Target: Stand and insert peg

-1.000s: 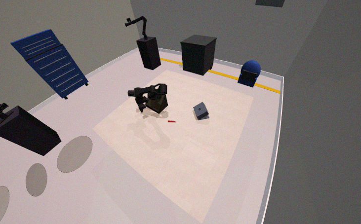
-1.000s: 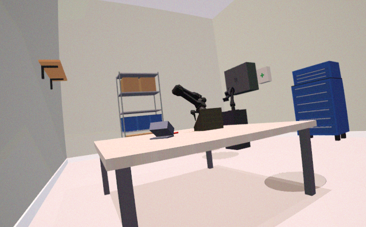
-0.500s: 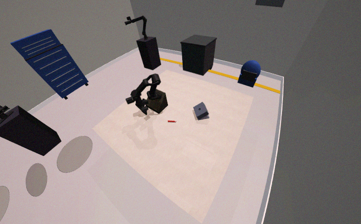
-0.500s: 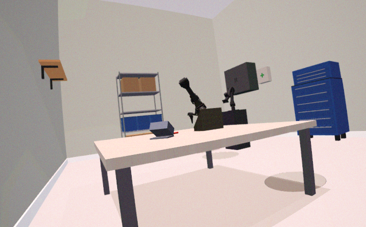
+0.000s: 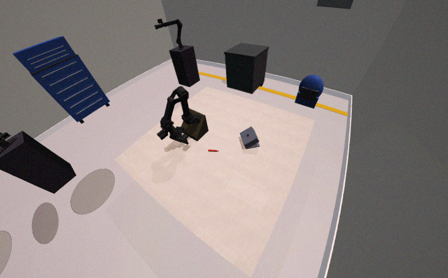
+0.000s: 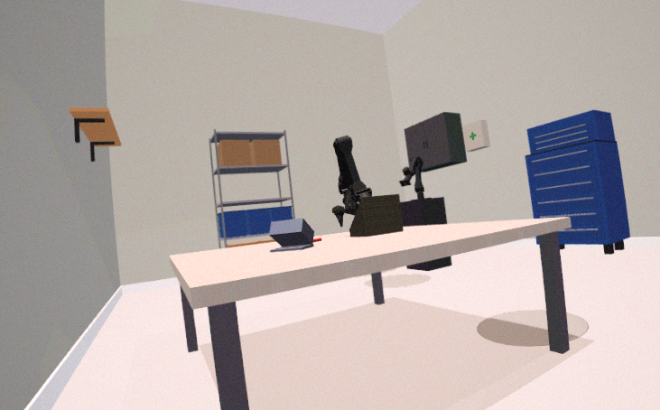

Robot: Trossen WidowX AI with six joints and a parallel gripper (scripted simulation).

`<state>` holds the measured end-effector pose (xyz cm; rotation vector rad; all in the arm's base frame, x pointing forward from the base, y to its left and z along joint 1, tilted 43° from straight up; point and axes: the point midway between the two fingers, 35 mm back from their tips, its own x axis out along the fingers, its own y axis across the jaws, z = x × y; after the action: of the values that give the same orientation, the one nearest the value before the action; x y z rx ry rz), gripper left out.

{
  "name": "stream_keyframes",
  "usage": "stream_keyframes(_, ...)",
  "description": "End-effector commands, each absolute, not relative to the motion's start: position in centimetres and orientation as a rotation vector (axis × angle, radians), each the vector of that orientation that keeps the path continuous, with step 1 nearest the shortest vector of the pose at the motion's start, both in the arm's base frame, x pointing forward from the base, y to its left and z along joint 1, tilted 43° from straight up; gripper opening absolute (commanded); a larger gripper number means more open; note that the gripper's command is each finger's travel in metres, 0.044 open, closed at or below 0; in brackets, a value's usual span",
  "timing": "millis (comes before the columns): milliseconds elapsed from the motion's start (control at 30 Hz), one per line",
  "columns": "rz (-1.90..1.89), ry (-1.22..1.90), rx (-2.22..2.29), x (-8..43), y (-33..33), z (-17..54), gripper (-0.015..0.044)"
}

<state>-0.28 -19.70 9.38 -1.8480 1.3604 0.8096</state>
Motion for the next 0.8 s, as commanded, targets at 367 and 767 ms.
stream_keyframes(367,1.276,1.112,-1.978,4.6,-20.6,8.2,0.0440)
stream_keyframes(767,1.619,0.895,-2.091,8.5,-20.0,7.0,0.0440)
